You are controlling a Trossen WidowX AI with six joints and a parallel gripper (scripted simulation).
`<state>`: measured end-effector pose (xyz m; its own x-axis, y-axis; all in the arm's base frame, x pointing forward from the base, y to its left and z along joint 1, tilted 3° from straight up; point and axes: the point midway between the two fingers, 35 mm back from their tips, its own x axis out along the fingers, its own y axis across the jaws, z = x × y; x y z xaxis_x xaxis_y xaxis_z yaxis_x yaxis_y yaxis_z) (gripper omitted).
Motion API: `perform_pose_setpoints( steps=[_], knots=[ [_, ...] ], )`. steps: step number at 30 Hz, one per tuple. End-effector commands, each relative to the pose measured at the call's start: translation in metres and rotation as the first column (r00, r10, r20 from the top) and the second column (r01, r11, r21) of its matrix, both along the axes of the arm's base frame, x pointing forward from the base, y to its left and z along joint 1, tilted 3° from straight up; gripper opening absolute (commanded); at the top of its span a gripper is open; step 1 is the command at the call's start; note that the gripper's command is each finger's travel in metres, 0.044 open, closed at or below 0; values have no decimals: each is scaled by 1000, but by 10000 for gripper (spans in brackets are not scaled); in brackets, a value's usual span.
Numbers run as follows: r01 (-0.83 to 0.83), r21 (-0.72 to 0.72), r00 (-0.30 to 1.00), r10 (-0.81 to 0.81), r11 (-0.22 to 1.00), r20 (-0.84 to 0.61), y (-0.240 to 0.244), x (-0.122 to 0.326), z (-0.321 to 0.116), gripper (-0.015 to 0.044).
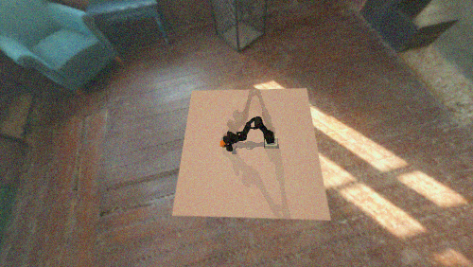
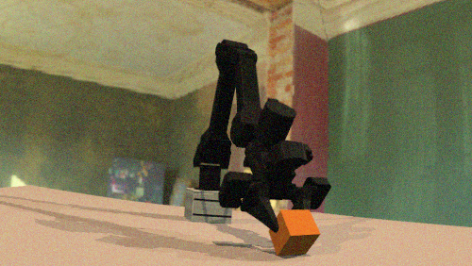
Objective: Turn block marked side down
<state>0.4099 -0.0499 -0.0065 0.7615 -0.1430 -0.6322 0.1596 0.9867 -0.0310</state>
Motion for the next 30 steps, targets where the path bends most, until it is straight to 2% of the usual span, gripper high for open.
perform_pose_setpoints(
  steps=[1,13,30],
  knots=[
    [-3,-13,999,3,1000,35,0,-6,-9,0],
    [-3,-41,980,11,999,197,1,-19,-6,0],
    [-3,-47,973,14,999,229,1,-20,-3,0]
  ],
)
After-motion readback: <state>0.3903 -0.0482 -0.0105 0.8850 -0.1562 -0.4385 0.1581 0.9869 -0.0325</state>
